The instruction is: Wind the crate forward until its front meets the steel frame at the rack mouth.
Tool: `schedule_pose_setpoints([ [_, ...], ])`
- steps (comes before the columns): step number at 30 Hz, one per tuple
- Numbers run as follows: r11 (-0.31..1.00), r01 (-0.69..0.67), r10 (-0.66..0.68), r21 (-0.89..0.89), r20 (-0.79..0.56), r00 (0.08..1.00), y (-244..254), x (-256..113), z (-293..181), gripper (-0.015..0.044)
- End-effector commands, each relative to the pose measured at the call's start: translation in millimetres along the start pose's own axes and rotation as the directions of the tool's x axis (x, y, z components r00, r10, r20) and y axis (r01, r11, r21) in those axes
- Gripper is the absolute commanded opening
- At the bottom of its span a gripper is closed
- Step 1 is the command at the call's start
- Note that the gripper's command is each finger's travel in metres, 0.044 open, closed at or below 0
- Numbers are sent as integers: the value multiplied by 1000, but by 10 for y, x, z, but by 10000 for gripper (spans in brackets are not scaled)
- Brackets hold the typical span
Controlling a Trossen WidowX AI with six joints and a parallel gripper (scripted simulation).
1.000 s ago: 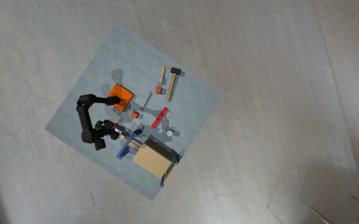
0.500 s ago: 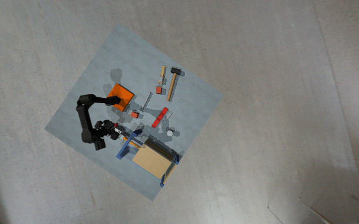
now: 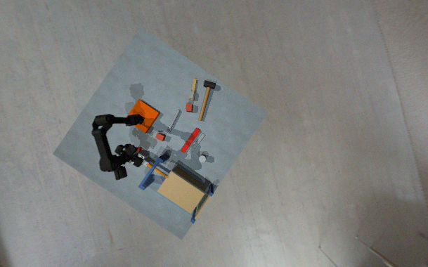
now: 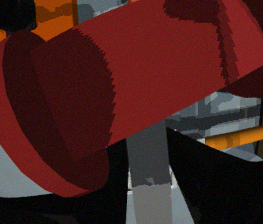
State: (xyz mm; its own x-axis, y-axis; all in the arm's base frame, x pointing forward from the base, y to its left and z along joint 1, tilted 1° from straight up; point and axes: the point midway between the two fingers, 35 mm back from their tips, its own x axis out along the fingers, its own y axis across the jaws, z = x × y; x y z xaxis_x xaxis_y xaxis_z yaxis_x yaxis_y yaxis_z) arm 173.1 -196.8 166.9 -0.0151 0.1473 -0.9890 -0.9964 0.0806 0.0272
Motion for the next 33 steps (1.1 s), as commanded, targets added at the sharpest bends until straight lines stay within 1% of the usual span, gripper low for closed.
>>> schedule_pose_setpoints([
  [1, 1000, 2, -2, -8, 35, 999, -5, 76, -22, 0],
  [9, 1000, 16, -14, -16, 156, 988, 8, 134, -41, 0],
  [33, 1000, 26, -24, -14, 148, 989, -3, 96, -37, 0],
])
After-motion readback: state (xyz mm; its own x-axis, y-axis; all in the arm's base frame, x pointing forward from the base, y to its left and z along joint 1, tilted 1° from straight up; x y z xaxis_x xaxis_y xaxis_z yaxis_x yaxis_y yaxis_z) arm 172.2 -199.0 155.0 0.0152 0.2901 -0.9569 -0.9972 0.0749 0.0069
